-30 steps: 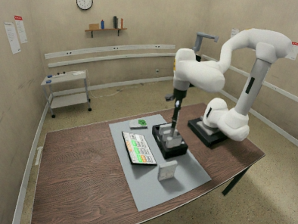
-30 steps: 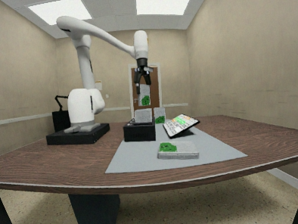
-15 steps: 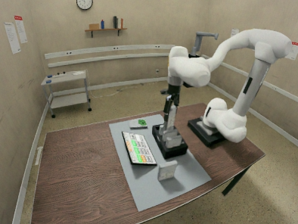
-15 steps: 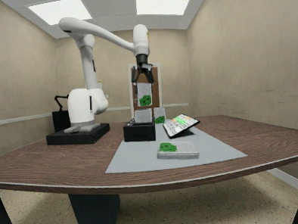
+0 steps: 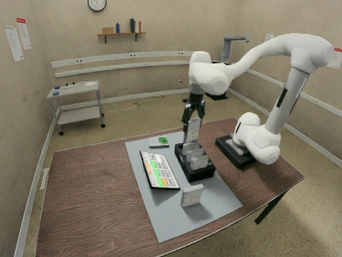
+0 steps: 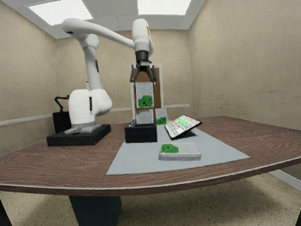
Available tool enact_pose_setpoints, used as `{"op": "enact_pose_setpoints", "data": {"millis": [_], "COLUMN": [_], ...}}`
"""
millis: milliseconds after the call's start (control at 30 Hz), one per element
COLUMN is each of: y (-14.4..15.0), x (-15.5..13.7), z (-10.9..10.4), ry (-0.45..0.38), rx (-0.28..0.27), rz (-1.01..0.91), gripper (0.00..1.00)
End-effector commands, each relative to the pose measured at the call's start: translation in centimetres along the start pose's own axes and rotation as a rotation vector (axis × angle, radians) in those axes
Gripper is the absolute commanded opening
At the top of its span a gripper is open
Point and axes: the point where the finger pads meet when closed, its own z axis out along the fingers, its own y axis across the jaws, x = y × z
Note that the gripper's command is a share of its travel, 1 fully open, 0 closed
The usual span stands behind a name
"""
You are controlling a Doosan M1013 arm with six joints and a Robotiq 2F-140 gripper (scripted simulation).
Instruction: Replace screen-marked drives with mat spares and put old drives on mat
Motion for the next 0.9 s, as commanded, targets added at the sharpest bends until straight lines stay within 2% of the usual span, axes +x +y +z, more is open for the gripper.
{"op": "enact_pose_setpoints", "data": {"millis": [0,867], "y": [0.5,2.4], "x": [1.3,4.8], "z": [-0.1,0.0], "ry": [0.001,0.000], "rx": [0.001,0.001], "rz": [0.081,0.300], "gripper": [0.10,0.10]}}
